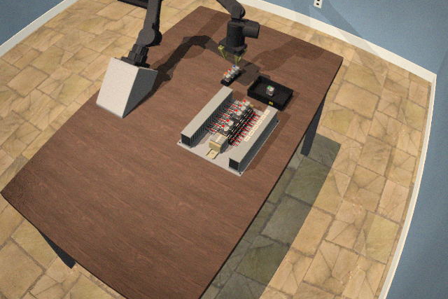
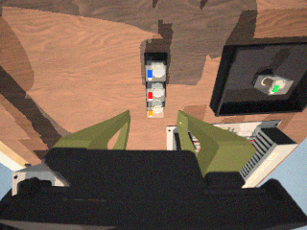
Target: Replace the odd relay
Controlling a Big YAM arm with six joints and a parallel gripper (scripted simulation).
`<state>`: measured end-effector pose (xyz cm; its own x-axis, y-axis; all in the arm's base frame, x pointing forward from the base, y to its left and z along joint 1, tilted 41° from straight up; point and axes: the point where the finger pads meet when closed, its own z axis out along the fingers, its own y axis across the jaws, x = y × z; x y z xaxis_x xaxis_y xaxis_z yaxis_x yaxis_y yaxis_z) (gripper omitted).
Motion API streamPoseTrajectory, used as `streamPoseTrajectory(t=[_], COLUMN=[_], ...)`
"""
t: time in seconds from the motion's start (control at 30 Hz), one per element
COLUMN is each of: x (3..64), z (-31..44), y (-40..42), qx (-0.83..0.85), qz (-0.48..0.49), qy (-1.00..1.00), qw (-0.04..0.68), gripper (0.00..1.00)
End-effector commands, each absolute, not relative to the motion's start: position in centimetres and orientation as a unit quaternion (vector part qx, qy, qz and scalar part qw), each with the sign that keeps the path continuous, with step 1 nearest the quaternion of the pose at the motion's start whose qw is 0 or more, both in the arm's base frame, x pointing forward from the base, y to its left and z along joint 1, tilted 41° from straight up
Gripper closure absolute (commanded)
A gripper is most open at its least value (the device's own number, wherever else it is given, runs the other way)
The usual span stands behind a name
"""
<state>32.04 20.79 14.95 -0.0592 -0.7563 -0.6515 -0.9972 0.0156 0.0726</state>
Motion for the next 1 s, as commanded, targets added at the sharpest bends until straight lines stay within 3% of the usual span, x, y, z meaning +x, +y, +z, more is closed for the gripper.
streamPoseTrajectory(t=[0.0,0.97], x=[33.2,33.8], z=[16.1,16.7], y=[21.2,20.9], qx=[-0.653,-0.651], qz=[0.260,0.259], qy=[0.668,0.671], qw=[0.243,0.244], gripper=[0.41,0.41])
